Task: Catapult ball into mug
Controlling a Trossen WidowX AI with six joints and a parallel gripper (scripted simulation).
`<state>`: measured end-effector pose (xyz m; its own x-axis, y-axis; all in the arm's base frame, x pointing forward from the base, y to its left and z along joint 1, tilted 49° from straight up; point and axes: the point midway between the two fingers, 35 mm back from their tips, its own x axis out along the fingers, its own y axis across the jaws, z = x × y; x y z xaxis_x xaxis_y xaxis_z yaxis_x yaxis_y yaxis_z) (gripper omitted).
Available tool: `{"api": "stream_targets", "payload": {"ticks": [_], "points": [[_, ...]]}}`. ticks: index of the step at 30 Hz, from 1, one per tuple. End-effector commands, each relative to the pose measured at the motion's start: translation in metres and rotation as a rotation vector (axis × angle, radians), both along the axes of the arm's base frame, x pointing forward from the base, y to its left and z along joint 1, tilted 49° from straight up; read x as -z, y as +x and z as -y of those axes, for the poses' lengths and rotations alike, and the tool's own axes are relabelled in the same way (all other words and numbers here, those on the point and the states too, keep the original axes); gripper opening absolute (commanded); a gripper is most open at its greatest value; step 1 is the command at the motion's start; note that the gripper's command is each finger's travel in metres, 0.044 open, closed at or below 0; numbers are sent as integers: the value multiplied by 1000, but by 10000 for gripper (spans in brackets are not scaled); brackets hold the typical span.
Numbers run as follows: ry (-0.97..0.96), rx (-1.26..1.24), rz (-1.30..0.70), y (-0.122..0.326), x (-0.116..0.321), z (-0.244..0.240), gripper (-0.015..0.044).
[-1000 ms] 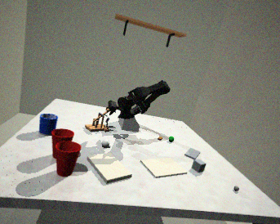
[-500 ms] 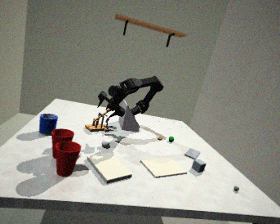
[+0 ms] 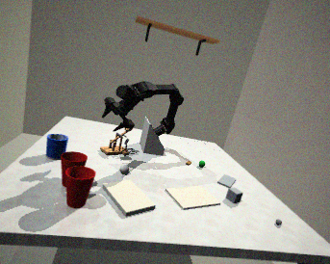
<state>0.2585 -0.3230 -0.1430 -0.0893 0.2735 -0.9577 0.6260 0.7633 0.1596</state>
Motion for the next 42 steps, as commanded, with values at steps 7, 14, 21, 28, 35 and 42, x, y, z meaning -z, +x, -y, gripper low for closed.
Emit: {"api": "stream_targets", "payload": {"ticks": [7, 14, 21, 28, 35, 42], "points": [[-74, 293, 15, -5, 16, 46, 440], [-123, 532, 30, -12, 27, 83, 440], [-161, 758, 50, -24, 38, 117, 440], [-176, 925, 57, -36, 47, 137, 440], [-176, 925, 57, -36, 47, 137, 440], [-176, 925, 57, -36, 47, 137, 440]]}}
